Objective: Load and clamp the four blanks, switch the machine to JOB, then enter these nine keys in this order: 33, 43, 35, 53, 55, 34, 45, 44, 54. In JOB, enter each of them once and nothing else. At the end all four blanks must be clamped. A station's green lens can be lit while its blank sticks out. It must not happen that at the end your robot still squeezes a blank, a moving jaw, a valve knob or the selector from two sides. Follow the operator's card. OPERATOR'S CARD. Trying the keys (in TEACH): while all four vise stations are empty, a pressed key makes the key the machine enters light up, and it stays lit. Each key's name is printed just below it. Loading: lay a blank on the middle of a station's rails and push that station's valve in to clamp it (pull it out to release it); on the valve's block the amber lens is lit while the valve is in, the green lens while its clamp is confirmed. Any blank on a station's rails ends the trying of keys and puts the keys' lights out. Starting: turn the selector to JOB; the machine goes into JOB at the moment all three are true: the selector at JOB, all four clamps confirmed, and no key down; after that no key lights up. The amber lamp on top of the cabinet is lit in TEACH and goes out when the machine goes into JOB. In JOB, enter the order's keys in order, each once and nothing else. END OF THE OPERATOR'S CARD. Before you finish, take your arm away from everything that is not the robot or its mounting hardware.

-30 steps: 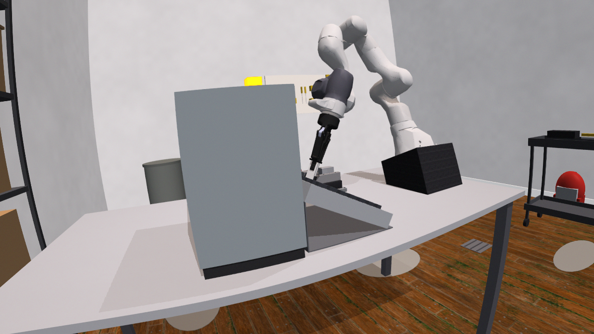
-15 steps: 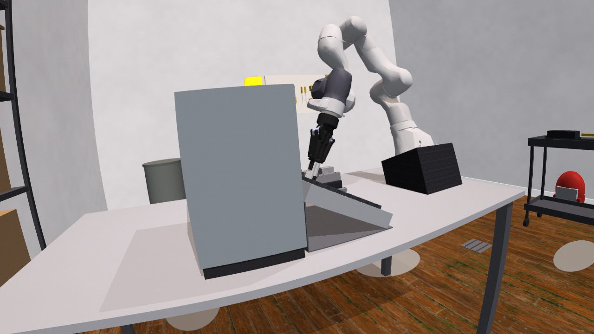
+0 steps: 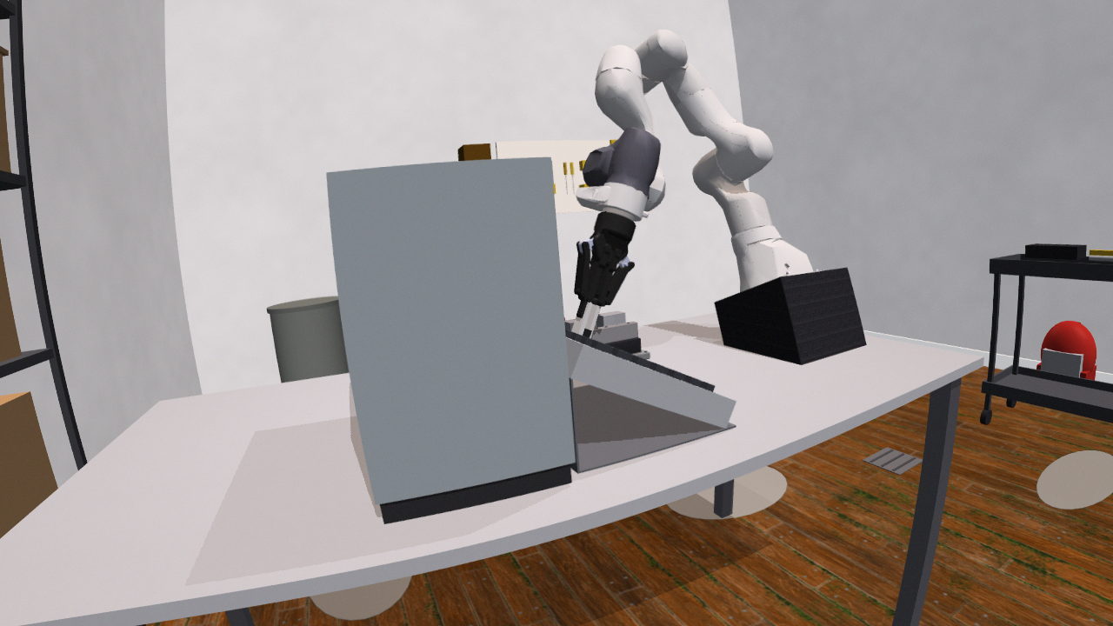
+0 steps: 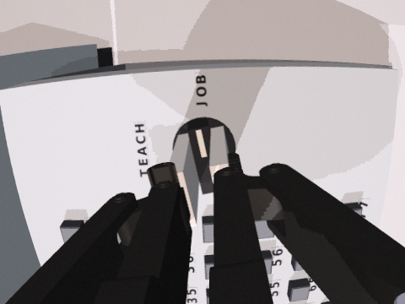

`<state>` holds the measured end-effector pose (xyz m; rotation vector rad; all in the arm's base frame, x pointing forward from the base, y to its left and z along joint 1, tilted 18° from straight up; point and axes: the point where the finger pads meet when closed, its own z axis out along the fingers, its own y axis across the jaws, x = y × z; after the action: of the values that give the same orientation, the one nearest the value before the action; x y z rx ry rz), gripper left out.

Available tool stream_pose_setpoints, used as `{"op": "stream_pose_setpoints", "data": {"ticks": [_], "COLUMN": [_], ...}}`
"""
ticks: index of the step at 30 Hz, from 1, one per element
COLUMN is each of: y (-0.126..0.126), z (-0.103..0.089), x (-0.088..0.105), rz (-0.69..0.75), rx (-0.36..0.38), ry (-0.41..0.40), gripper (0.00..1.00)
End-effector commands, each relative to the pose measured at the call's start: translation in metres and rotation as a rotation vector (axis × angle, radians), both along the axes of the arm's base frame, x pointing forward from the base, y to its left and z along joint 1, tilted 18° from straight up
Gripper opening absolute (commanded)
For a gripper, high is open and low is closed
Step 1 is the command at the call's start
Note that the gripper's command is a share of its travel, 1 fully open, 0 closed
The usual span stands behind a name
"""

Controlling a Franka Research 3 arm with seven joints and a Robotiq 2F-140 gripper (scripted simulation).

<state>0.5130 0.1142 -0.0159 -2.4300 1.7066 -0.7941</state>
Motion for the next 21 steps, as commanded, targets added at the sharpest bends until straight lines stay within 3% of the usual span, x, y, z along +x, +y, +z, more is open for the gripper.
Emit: {"op": "stream_pose_setpoints", "data": {"ticks": [1,21], "y": [-0.0003,-0.0003], "z": [-0.0014,-0.0014], "x": [-0.0009,-0.0009], "rz": [-0.134,-0.174], "rx": [0.082,0.104], "ry": [-0.095,-0.106], "gripper": [0.0,0.0]}}
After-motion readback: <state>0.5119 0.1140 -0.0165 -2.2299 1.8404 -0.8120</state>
